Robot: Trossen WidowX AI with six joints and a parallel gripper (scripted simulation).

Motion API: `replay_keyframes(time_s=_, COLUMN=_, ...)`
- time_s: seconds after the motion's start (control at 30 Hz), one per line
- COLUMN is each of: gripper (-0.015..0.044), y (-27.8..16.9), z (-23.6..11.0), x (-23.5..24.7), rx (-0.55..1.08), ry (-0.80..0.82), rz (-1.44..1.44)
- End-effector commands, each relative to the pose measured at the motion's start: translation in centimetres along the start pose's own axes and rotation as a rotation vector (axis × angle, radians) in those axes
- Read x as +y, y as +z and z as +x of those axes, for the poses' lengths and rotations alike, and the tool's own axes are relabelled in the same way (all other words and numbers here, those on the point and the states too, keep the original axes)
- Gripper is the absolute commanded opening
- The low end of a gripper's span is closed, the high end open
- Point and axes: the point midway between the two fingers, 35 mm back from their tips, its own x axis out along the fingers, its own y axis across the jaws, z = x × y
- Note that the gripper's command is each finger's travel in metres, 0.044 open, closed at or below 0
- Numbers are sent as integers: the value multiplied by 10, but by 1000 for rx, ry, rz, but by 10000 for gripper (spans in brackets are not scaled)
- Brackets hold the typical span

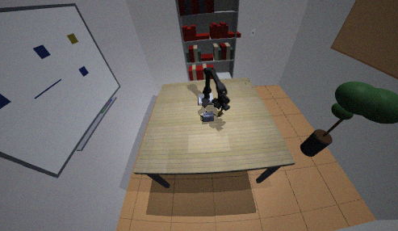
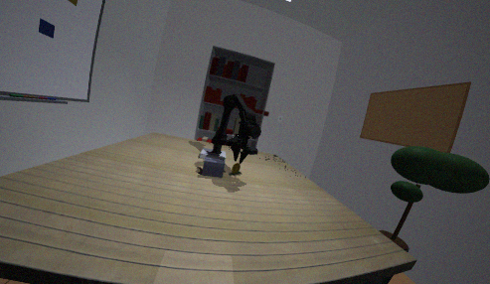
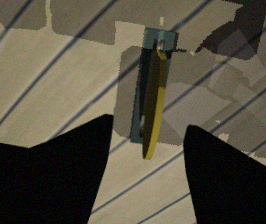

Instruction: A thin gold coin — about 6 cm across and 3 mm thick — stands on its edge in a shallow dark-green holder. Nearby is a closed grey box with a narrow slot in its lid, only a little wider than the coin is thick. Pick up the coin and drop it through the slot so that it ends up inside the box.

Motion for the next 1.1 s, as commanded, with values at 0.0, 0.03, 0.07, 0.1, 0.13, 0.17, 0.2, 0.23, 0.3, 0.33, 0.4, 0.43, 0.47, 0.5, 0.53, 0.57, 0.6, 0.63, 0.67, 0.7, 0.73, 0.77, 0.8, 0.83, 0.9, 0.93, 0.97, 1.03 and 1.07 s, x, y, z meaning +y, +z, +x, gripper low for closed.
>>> replay_keyframes(time_s=0.0, gripper=161, y=-1, z=10, x=-1, rx=7, ry=-9, rz=-3)
replay_keyframes(time_s=0.03, gripper=161, y=-1, z=11, x=-1, rx=7, ry=-9, rz=-3)
replay_keyframes(time_s=0.07, gripper=161, y=-1, z=13, x=-1, rx=7, ry=-9, rz=-3)
replay_keyframes(time_s=0.1, gripper=161, y=-1, z=15, x=-1, rx=7, ry=-9, rz=-3)
replay_keyframes(time_s=0.13, gripper=161, y=-1, z=16, x=-1, rx=7, ry=-9, rz=-3)
replay_keyframes(time_s=0.17, gripper=161, y=-1, z=18, x=-1, rx=7, ry=-9, rz=-3)
replay_keyframes(time_s=0.2, gripper=161, y=-1, z=19, x=-1, rx=7, ry=-9, rz=-3)
replay_keyframes(time_s=0.23, gripper=161, y=-1, z=21, x=-1, rx=7, ry=-9, rz=-3)
replay_keyframes(time_s=0.3, gripper=161, y=-1, z=24, x=-1, rx=7, ry=-9, rz=-3)
replay_keyframes(time_s=0.33, gripper=161, y=-1, z=26, x=-1, rx=7, ry=-9, rz=-3)
replay_keyframes(time_s=0.4, gripper=161, y=-1, z=29, x=-1, rx=7, ry=-9, rz=-3)
replay_keyframes(time_s=0.43, gripper=161, y=-1, z=31, x=-1, rx=7, ry=-9, rz=-3)
replay_keyframes(time_s=0.47, gripper=161, y=-1, z=33, x=-1, rx=7, ry=-9, rz=-3)
replay_keyframes(time_s=0.5, gripper=161, y=-1, z=34, x=-1, rx=7, ry=-9, rz=-3)
replay_keyframes(time_s=0.53, gripper=161, y=-1, z=36, x=-1, rx=7, ry=-9, rz=-3)
replay_keyframes(time_s=0.57, gripper=161, y=-1, z=38, x=-2, rx=7, ry=-9, rz=-3)
replay_keyframes(time_s=0.6, gripper=161, y=-1, z=39, x=-2, rx=7, ry=-9, rz=-3)
replay_keyframes(time_s=0.63, gripper=161, y=-2, z=41, x=-2, rx=7, ry=-9, rz=-3)
replay_keyframes(time_s=0.67, gripper=161, y=-2, z=43, x=-2, rx=7, ry=-9, rz=-3)
replay_keyframes(time_s=0.7, gripper=161, y=-2, z=44, x=-2, rx=7, ry=-9, rz=-3)
replay_keyframes(time_s=0.73, gripper=161, y=-2, z=46, x=-2, rx=7, ry=-9, rz=-3)
replay_keyframes(time_s=0.77, gripper=161, y=-2, z=47, x=-2, rx=7, ry=-10, rz=-3)
replay_keyframes(time_s=0.8, gripper=161, y=-2, z=49, x=-3, rx=7, ry=-10, rz=-3)
replay_keyframes(time_s=0.83, gripper=161, y=-2, z=51, x=-3, rx=7, ry=-10, rz=-3)
replay_keyframes(time_s=0.9, gripper=161, y=-2, z=54, x=-3, rx=7, ry=-10, rz=-3)
replay_keyframes(time_s=0.93, gripper=161, y=-2, z=56, x=-3, rx=7, ry=-10, rz=-3)
replay_keyframes(time_s=0.97, gripper=161, y=-2, z=57, x=-4, rx=7, ry=-10, rz=-3)
replay_keyframes(time_s=1.03, gripper=161, y=-2, z=59, x=-4, rx=7, ry=-10, rz=-3)
replay_keyframes(time_s=1.07, gripper=161, y=-2, z=60, x=-4, rx=7, ry=-10, rz=-3)
